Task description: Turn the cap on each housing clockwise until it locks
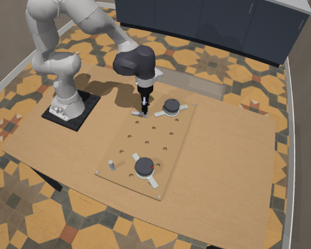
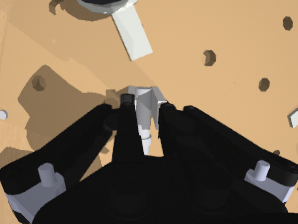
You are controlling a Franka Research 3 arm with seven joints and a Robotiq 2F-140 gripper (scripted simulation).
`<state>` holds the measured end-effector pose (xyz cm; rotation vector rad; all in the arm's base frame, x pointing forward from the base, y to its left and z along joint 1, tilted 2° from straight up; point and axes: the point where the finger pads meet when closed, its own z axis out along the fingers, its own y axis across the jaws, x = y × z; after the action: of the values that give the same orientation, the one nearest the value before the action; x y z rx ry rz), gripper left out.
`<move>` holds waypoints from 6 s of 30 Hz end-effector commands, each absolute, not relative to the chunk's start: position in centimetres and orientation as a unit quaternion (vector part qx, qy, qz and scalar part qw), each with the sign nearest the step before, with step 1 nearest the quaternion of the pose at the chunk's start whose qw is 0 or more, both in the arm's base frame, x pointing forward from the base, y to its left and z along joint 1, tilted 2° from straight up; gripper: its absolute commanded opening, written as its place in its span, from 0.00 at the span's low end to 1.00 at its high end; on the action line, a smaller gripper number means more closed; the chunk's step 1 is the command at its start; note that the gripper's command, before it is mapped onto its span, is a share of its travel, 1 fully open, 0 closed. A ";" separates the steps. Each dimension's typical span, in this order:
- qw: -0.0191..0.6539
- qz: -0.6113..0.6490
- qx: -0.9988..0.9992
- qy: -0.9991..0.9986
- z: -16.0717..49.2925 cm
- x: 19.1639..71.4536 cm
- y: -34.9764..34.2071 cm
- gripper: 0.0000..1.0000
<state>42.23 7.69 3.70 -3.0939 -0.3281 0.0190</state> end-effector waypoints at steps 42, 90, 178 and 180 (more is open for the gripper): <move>0.015 0.005 -0.994 -0.107 5.2 42.3 7.7 0.10; 0.015 0.005 -0.994 -0.107 13.3 42.4 7.4 0.10; 0.014 0.009 -0.991 0.131 18.8 42.5 7.3 0.10; 0.014 0.009 -0.988 0.153 18.8 42.5 7.3 0.10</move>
<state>42.41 7.11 18.70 -3.1010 0.3163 0.0338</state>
